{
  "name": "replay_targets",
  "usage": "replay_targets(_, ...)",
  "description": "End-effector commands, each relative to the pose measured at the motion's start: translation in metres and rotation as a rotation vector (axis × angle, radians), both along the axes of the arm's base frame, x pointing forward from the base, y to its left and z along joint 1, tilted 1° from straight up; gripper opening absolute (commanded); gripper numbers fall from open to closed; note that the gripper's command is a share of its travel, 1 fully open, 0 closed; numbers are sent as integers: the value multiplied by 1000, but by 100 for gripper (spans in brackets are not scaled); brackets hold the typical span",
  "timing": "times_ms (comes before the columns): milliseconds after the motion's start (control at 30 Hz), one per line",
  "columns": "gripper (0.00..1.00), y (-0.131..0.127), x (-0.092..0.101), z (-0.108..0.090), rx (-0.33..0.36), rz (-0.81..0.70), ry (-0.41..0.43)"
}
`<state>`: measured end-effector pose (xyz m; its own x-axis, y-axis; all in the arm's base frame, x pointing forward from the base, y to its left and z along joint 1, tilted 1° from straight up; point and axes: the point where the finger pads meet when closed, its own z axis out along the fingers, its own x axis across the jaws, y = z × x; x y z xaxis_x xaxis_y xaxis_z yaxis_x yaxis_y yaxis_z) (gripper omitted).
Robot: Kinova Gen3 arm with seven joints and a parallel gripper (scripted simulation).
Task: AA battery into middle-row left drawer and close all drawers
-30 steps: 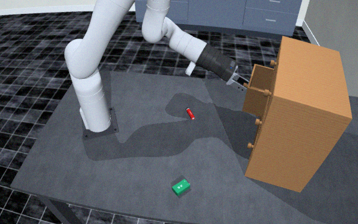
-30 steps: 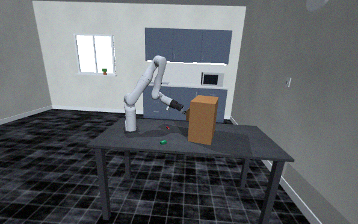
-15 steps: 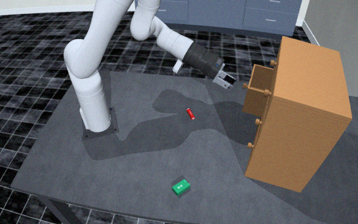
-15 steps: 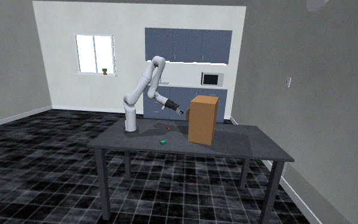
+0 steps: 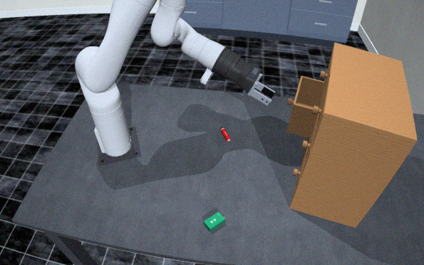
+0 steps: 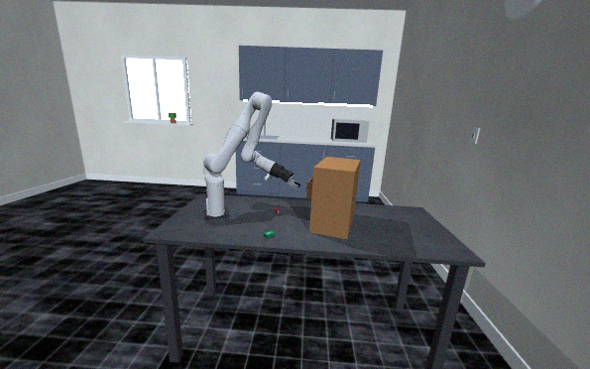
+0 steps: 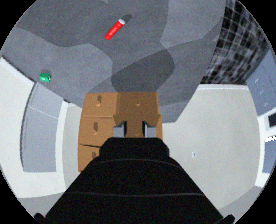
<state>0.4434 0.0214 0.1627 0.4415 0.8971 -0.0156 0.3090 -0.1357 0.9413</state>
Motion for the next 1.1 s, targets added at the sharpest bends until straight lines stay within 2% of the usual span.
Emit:
replay_targets(0,67,5,-6,5,7,-1,-6)
replay_targets(433,67,20,-38,18,-1,-5,7)
replay_targets(1067,67,24,-38,19,-1,4,8)
